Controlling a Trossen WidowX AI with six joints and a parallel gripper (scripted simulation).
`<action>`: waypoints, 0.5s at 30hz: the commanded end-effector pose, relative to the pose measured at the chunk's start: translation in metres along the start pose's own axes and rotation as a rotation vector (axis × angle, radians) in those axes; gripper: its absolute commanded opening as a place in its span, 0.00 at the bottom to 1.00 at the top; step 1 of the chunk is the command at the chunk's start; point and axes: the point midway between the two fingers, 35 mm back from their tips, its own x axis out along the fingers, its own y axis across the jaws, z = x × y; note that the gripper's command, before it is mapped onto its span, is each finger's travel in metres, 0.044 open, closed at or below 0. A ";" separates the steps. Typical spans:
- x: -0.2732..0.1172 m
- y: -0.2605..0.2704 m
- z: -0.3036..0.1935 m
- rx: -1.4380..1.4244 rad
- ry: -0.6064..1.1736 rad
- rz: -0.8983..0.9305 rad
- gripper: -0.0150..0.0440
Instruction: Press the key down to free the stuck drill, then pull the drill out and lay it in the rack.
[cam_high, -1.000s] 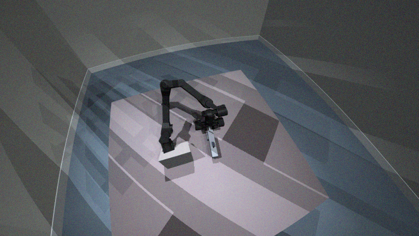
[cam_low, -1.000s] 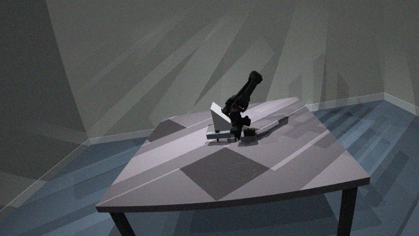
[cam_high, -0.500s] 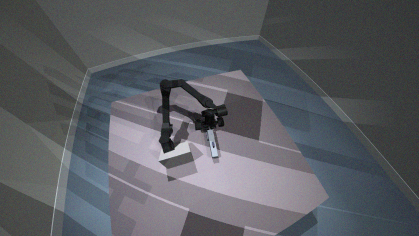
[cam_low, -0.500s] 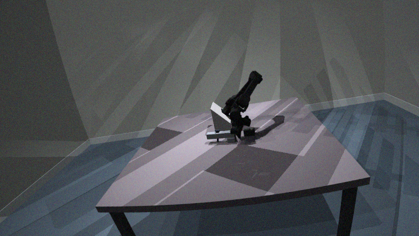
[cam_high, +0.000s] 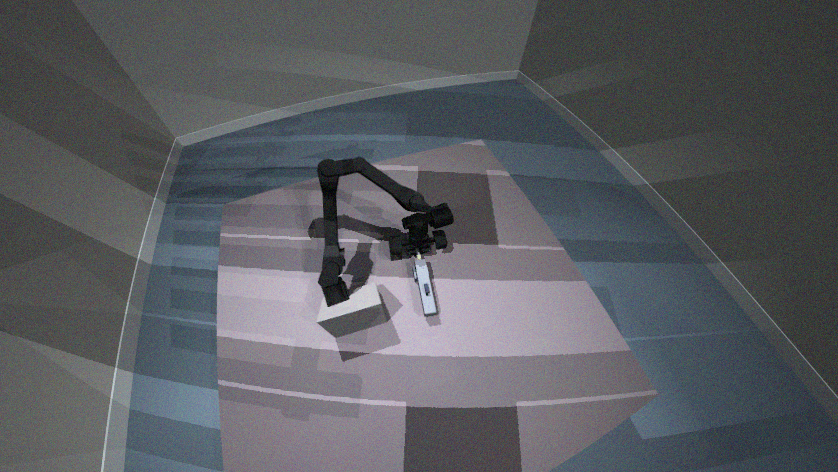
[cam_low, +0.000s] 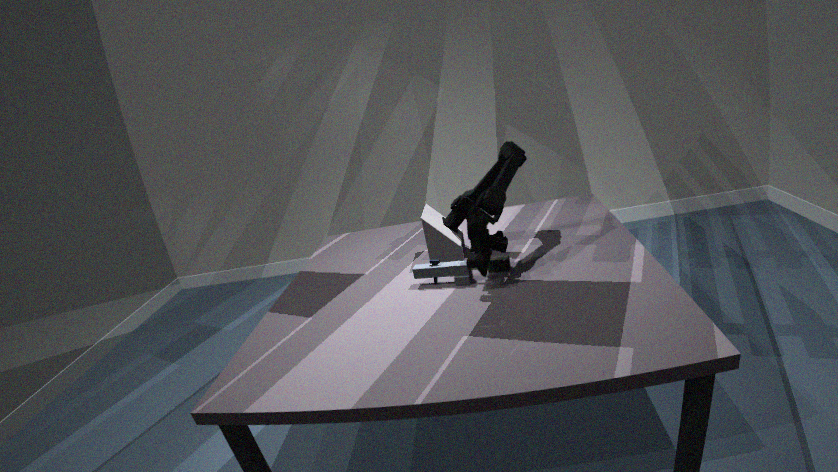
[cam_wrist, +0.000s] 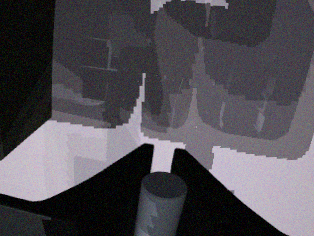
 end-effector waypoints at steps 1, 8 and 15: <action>-0.001 -0.001 0.007 0.001 -0.004 -0.002 0.25; -0.001 -0.001 0.017 0.001 -0.004 -0.002 0.25; -0.001 0.000 0.021 -0.002 -0.004 0.001 0.30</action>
